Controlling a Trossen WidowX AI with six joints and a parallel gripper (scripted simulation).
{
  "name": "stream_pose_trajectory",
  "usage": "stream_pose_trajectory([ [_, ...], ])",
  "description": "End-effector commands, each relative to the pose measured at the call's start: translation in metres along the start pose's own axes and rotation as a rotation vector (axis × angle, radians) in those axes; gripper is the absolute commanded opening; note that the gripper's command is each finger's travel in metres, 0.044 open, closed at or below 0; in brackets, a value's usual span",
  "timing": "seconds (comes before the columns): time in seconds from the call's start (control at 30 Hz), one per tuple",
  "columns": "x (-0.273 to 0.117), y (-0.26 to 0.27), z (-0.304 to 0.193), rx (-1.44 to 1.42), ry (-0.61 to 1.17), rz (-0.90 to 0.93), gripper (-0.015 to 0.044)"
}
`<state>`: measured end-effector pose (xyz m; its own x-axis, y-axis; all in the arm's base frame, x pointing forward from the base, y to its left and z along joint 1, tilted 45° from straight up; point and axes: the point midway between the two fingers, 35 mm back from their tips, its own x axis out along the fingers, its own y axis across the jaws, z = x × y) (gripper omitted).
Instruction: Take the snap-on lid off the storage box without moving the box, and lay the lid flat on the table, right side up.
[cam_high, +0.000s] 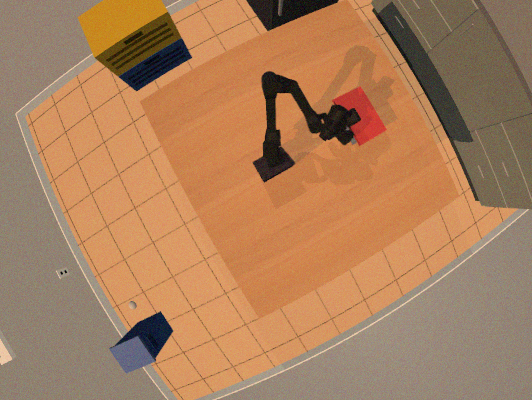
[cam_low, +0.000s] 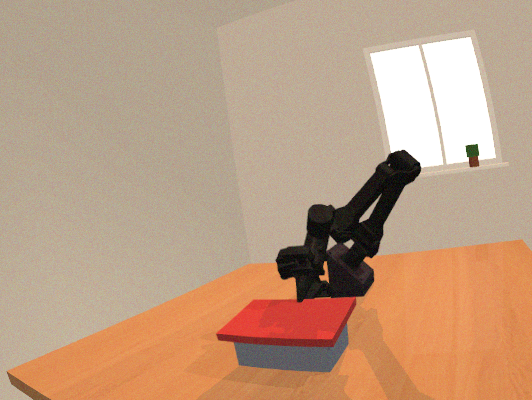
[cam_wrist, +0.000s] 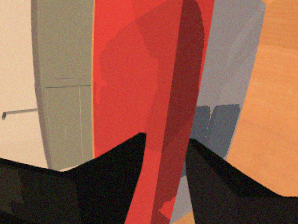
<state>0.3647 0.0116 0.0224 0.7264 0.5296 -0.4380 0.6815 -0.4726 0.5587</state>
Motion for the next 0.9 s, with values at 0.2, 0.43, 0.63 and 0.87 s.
stream_pose_trajectory([
  [0.2, -0.008, 0.011, 0.000, -0.002, 0.002, 0.002, 0.0000],
  [0.43, -0.012, 0.019, 0.000, -0.002, 0.002, 0.002, 0.0000],
  [0.63, -0.016, 0.026, 0.000, -0.002, 0.002, 0.002, 0.0000],
  [0.87, -0.019, 0.035, 0.000, -0.003, 0.001, 0.002, 0.0000],
])
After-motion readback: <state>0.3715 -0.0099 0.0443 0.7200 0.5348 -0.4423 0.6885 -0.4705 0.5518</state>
